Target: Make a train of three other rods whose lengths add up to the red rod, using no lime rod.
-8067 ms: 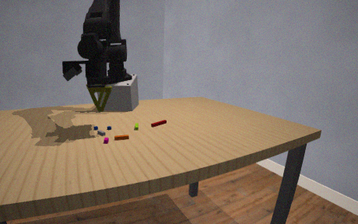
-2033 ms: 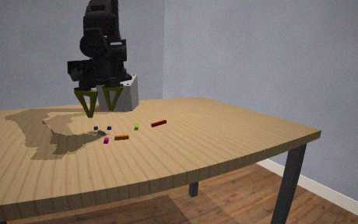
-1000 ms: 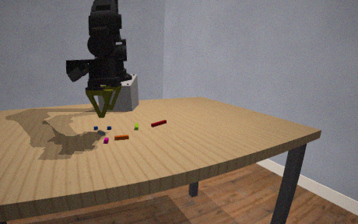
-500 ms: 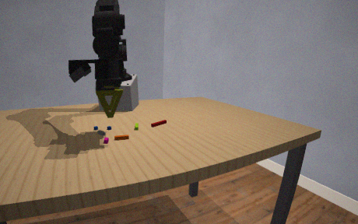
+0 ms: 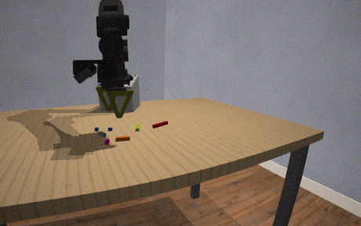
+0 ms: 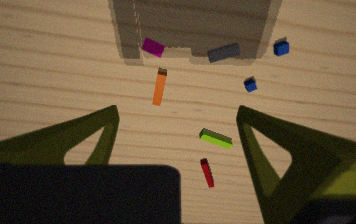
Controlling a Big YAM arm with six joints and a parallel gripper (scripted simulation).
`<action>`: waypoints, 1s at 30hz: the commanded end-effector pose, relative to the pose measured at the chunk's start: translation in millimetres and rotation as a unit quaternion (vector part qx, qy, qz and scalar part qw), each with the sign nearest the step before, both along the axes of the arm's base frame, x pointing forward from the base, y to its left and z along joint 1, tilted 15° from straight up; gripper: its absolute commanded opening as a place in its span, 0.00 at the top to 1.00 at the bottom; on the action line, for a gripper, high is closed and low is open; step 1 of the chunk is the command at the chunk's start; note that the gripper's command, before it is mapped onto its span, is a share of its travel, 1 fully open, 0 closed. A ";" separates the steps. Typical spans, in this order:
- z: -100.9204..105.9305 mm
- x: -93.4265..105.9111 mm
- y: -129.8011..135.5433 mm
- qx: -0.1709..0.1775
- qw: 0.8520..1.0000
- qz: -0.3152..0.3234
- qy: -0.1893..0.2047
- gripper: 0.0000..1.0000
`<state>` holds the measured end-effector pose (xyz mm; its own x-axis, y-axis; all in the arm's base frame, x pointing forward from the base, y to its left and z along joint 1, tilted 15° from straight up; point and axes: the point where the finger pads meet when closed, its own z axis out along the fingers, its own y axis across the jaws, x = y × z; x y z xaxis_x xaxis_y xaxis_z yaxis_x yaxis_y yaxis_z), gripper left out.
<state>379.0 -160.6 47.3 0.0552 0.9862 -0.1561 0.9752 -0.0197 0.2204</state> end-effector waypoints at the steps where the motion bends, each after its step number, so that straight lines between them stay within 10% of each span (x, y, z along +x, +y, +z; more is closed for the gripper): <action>1: 4.2 3.8 7.9 -0.017 0.998 0.067 0.000 0.00; 30: 3.3 7.3 24.1 -0.072 0.952 0.294 0.038 0.00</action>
